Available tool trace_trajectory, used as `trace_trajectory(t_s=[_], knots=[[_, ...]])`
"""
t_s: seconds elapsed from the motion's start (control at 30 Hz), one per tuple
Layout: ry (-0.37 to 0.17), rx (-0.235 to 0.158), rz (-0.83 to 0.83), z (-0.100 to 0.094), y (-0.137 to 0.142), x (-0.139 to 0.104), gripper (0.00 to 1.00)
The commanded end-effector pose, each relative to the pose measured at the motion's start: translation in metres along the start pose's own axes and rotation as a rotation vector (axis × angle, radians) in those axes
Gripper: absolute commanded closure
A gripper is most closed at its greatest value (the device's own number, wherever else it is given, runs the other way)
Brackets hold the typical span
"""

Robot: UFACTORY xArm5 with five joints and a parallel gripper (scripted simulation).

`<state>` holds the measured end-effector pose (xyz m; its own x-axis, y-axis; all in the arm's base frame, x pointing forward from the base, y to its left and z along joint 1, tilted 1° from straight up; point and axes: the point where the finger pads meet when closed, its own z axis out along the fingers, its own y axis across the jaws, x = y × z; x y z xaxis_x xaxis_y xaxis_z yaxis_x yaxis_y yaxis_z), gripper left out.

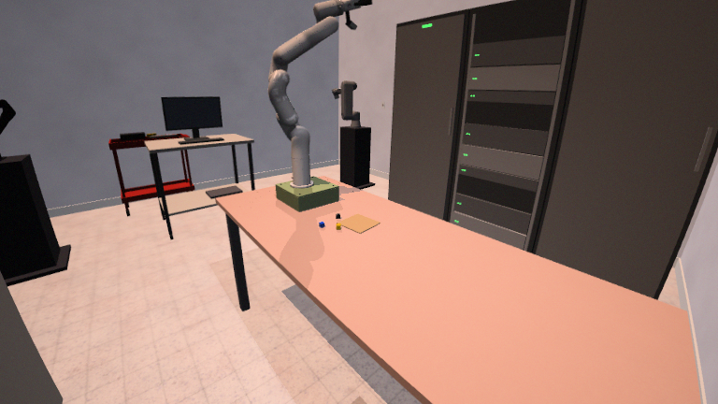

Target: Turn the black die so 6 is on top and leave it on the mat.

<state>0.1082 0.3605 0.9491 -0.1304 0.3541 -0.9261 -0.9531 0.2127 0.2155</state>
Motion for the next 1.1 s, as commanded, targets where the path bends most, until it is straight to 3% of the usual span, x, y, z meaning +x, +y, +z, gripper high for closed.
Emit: trace_trajectory(t_s=[0.0, 0.13, 0.17, 0.2, 0.33, 0.37, 0.43, 0.53, 0.57, 0.63, 0.73, 0.77, 0.83, 0.93, 0.97, 1.07], knots=[[0.095, 0.136, 0.048, 0.024, -0.054, 0.048, 0.00], [0.095, 0.136, 0.049, 0.028, -0.061, 0.055, 0.00], [0.153, 0.230, 0.089, 0.036, -0.097, 0.083, 0.00], [0.162, 0.247, 0.096, 0.038, -0.105, 0.090, 0.00], [0.164, 0.250, 0.097, 0.040, -0.114, 0.097, 0.00], [0.214, 0.345, 0.142, 0.042, -0.151, 0.123, 0.00], [0.225, 0.369, 0.154, 0.043, -0.166, 0.134, 0.00], [0.225, 0.369, 0.154, 0.043, -0.170, 0.137, 0.00], [0.266, 0.464, 0.201, 0.039, -0.207, 0.162, 0.00], [0.278, 0.493, 0.216, 0.037, -0.223, 0.173, 0.00], [0.278, 0.493, 0.216, 0.037, -0.228, 0.176, 0.00], [0.310, 0.586, 0.266, 0.028, -0.263, 0.198, 0.00], [0.320, 0.619, 0.285, 0.023, -0.278, 0.208, 0.00], [0.321, 0.620, 0.285, 0.022, -0.286, 0.213, 0.00], [0.345, 0.710, 0.336, 0.008, -0.318, 0.234, 0.00], [0.354, 0.749, 0.359, -0.002, -0.342, 0.249, 0.00]])
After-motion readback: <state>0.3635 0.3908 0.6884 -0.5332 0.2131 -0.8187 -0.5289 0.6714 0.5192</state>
